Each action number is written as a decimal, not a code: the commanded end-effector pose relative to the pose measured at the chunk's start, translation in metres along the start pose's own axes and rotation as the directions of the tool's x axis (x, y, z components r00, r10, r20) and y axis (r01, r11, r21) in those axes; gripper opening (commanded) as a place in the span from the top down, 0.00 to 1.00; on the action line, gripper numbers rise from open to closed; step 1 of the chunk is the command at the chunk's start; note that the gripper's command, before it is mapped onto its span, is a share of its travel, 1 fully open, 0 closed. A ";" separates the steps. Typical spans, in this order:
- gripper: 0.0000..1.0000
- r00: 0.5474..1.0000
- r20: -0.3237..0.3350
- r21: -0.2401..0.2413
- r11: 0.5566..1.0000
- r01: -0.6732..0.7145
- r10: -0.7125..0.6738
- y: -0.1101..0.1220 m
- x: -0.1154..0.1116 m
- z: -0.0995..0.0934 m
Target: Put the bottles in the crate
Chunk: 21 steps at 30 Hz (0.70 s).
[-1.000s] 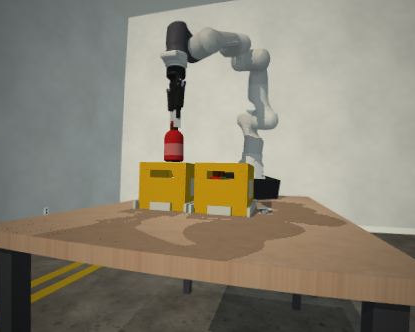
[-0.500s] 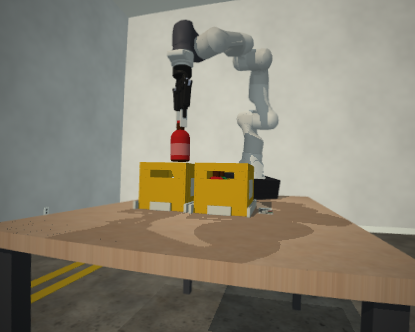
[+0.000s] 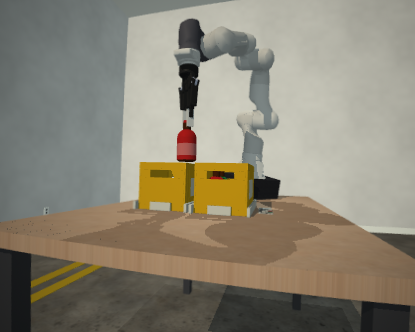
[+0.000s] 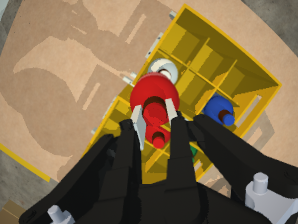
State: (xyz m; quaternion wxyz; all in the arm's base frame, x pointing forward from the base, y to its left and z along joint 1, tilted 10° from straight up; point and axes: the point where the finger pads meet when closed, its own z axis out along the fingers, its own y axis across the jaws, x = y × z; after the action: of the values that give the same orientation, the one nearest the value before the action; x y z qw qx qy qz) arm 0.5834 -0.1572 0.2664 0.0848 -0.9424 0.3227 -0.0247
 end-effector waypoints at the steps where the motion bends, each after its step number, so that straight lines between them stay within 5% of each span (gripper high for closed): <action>1: 1.00 1.000 -0.018 0.003 1.000 -0.017 0.017 -0.007 0.000 -0.006; 21: 1.00 1.000 -0.018 0.003 1.000 -0.017 0.017 -0.034 -0.024 -0.006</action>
State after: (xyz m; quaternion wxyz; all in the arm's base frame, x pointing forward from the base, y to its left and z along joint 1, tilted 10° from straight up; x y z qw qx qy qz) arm 0.5809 -0.1215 0.2711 0.0843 -0.9424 0.3228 -0.0246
